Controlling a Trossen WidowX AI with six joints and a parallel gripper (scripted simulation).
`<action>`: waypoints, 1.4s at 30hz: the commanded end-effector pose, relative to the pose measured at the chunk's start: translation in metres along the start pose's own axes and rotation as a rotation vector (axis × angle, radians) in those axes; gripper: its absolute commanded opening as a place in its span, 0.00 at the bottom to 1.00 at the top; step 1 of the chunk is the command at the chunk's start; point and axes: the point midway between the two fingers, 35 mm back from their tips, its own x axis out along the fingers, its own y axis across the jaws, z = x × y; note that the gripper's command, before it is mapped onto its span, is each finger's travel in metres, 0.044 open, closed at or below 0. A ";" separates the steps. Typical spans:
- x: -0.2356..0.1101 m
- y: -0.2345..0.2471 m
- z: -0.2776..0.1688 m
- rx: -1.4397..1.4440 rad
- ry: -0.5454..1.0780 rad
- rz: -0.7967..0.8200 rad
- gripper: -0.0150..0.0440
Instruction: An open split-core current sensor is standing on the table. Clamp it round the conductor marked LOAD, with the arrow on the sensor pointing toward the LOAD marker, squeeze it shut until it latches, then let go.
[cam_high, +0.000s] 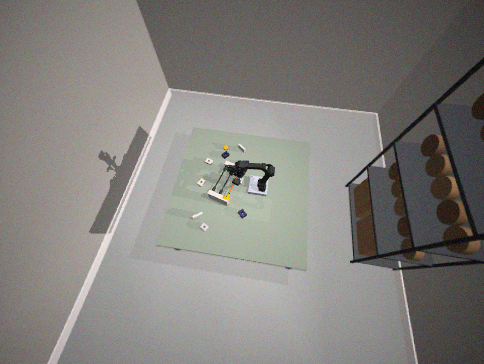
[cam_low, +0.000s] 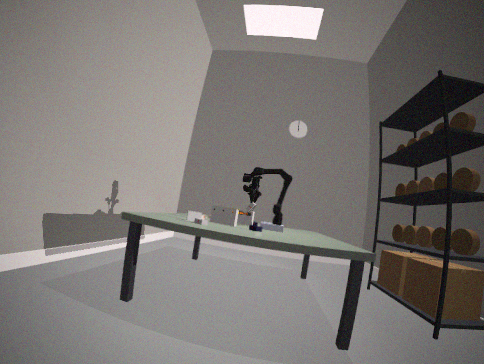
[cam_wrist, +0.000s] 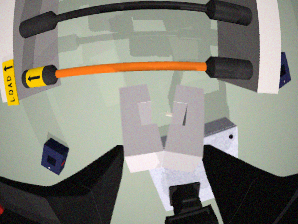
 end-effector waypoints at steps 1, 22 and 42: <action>-0.004 0.000 0.001 0.051 -0.001 -0.001 0.25; 0.000 0.001 0.027 0.797 -0.003 0.000 0.25; 0.006 0.001 0.051 1.511 -0.005 0.002 0.25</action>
